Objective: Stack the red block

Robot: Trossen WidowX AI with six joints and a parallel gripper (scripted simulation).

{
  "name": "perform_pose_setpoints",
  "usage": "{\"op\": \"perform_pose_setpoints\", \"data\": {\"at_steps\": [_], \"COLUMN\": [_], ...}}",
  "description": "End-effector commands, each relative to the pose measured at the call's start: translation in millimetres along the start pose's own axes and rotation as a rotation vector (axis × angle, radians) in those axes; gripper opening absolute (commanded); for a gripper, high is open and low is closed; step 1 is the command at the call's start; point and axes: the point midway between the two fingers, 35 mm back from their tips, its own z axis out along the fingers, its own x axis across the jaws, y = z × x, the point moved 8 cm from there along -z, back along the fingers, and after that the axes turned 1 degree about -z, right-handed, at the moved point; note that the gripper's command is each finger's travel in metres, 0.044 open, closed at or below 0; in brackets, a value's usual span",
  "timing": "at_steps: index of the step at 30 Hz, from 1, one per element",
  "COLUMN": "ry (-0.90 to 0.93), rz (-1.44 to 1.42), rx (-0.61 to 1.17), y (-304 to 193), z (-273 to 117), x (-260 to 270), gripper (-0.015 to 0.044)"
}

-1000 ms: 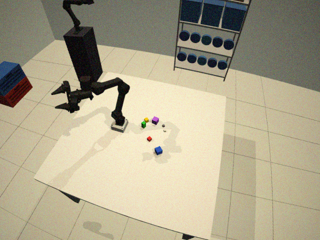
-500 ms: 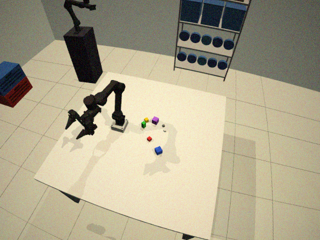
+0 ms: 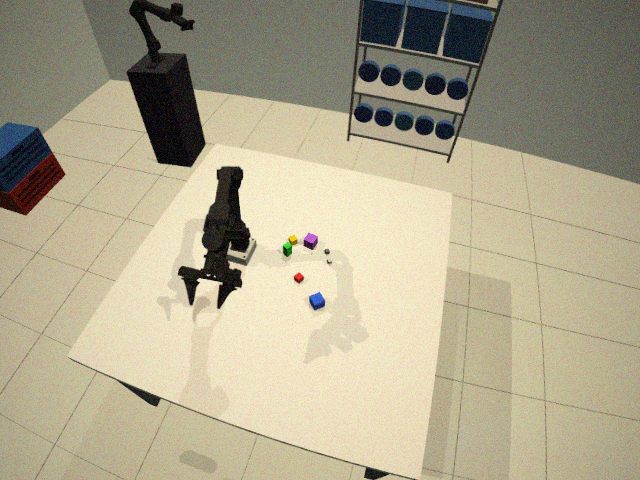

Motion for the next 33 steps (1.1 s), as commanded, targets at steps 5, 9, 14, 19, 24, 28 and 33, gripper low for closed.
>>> {"op": "perform_pose_setpoints", "data": {"at_steps": [5,9,14,19,24,28,33], "ry": [0.242,0.363,0.506,0.634,0.742,0.81,0.869], "rz": [0.031,0.029,0.036,0.044,0.039,0.024,-0.004], "rx": [-0.009,-0.006,0.029,0.096,0.183,0.264,0.374], "y": [19.3,28.1,34.8,36.6,33.5,27.5,14.8], "z": [5.8,1.0,-8.8,-23.3,-42.3,-60.1,-84.8], "x": [69.2,105.8,151.1,195.6,237.3,267.9,301.9], "gripper": [0.044,0.044,0.044,0.044,0.044,0.044,0.044]}}
